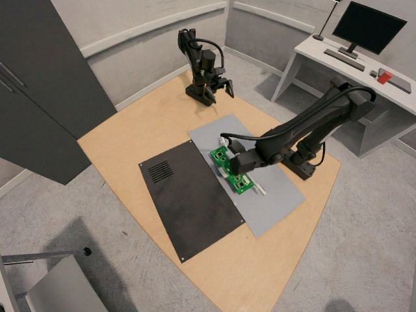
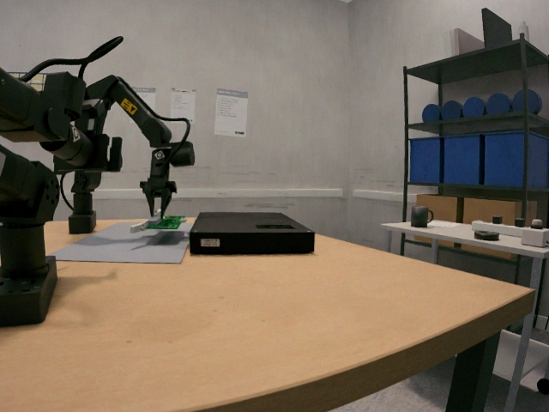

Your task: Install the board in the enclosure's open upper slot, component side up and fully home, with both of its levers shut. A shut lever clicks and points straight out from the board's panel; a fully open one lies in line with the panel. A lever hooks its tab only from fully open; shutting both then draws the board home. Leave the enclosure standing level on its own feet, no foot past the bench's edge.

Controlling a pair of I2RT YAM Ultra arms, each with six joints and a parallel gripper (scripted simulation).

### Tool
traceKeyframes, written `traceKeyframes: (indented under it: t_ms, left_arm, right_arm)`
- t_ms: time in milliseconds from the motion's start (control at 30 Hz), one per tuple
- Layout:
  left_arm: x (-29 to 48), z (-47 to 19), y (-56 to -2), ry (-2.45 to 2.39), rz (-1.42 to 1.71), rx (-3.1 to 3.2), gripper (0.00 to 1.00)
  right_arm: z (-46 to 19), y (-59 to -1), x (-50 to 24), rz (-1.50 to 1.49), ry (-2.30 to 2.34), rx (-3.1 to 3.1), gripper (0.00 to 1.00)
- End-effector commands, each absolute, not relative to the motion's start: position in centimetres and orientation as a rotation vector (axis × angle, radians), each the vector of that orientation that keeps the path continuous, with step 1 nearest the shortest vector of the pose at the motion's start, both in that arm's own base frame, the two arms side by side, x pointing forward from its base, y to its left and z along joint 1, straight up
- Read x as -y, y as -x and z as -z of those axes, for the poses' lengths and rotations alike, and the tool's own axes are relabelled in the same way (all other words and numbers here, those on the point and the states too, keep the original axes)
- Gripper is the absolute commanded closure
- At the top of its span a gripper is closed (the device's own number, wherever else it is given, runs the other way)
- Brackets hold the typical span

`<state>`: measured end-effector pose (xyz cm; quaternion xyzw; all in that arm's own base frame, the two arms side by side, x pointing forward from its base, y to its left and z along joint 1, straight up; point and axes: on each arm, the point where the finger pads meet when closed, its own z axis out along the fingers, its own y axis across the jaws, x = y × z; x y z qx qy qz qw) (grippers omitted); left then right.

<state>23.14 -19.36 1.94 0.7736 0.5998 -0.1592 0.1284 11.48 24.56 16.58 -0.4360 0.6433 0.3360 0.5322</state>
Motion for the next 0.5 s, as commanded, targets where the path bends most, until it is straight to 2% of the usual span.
traceKeyframes:
  t_ms: [0,467]
  left_arm:
    - [21.2,-3.0,-24.7,-2.218,0.472,-1.656,0.81]
    - [21.3,-2.4,-26.4,-2.199,0.468,-1.674,0.81]
  right_arm:
    - [-17.3,-11.4,-24.6,-0.813,1.022,-1.513,0.0]
    - [-17.3,-11.4,-24.6,-0.813,1.022,-1.513,0.0]
